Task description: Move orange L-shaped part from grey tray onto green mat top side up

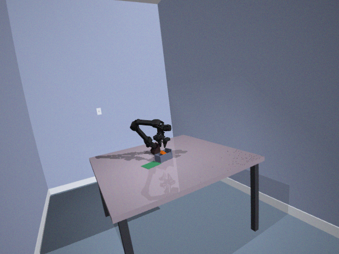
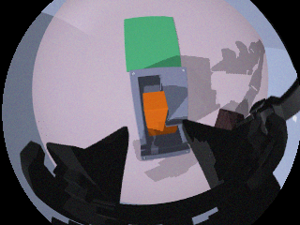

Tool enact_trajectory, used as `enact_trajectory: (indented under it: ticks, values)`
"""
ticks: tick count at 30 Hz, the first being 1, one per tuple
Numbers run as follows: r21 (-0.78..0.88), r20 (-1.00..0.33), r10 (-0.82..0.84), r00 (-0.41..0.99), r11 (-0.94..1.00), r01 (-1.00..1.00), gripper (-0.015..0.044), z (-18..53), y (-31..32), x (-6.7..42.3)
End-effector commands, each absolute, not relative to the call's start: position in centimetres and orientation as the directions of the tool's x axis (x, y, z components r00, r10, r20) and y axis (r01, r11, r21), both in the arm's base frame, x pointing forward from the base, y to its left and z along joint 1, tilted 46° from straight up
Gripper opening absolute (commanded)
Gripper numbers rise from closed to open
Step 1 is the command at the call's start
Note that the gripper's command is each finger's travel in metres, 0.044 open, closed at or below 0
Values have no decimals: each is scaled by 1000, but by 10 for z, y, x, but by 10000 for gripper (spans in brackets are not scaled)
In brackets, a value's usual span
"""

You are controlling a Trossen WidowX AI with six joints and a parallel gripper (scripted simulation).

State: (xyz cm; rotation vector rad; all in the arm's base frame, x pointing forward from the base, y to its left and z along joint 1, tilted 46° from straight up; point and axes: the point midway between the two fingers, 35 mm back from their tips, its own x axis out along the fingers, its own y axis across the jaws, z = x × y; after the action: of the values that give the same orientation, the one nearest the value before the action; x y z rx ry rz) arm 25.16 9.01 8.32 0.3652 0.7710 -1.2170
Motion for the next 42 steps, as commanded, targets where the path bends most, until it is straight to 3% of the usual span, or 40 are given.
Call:
enact_trajectory:
  ticks: [1, 36, 40, 42]
  values:
    - [-150, -696, -705, 137, 330, 932, 280, 75, 80, 252]
    - [-149, -694, -706, 139, 330, 932, 280, 42, 45, 259]
    - [-143, -698, -702, 138, 325, 935, 175, 44, 48, 259]
    - [-143, -698, -702, 138, 325, 935, 162, 44, 48, 259]
